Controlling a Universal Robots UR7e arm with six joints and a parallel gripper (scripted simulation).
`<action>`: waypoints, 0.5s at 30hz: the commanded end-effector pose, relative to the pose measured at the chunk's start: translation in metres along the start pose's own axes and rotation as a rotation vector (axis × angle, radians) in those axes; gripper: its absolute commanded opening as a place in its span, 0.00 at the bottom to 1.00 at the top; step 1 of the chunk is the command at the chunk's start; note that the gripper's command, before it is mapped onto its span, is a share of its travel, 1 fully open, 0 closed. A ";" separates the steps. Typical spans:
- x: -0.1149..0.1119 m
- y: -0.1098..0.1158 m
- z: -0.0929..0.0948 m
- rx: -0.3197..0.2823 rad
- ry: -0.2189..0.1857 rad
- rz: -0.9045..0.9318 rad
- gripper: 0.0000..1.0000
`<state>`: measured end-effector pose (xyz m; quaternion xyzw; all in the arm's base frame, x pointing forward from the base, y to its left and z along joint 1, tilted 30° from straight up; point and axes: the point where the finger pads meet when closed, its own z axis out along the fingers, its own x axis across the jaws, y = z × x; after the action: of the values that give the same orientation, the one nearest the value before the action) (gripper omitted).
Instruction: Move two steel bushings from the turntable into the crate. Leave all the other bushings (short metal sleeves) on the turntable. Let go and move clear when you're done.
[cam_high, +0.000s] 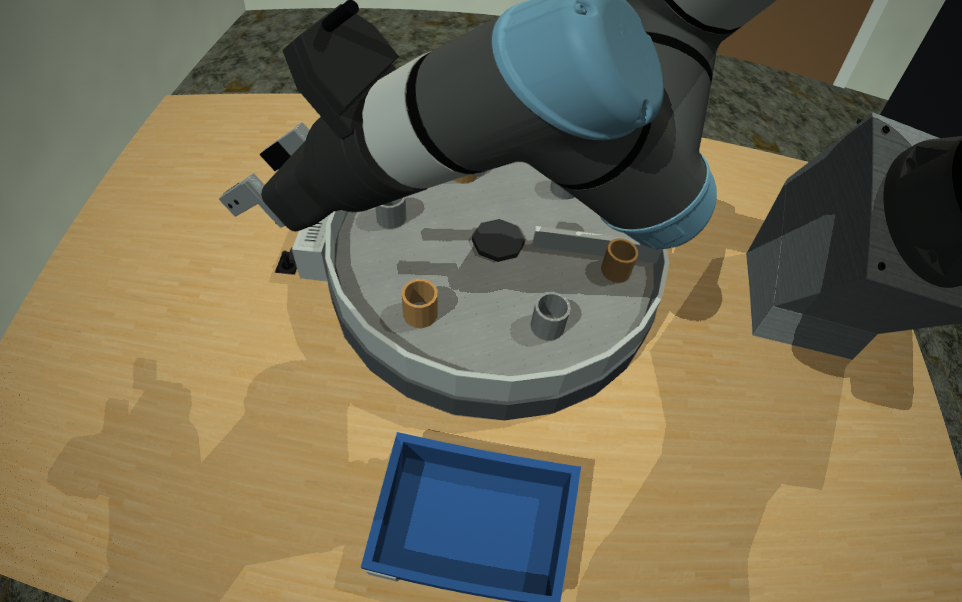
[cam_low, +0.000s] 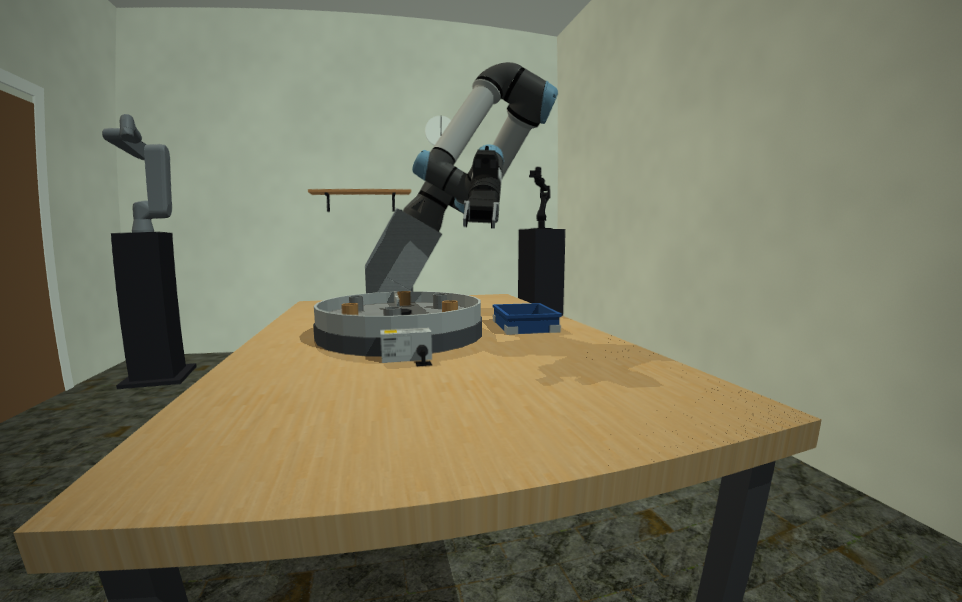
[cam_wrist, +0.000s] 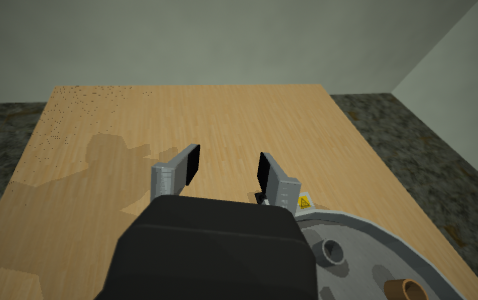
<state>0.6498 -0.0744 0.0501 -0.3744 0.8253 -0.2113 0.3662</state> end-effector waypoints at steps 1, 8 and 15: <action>0.001 0.000 -0.003 0.000 -0.001 -0.001 1.00; 0.015 0.010 -0.056 0.001 -0.001 0.000 1.00; 0.015 0.010 -0.056 0.001 -0.001 0.000 1.00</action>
<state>0.6012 -0.0744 0.0711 -0.3731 0.8256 -0.2122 0.3661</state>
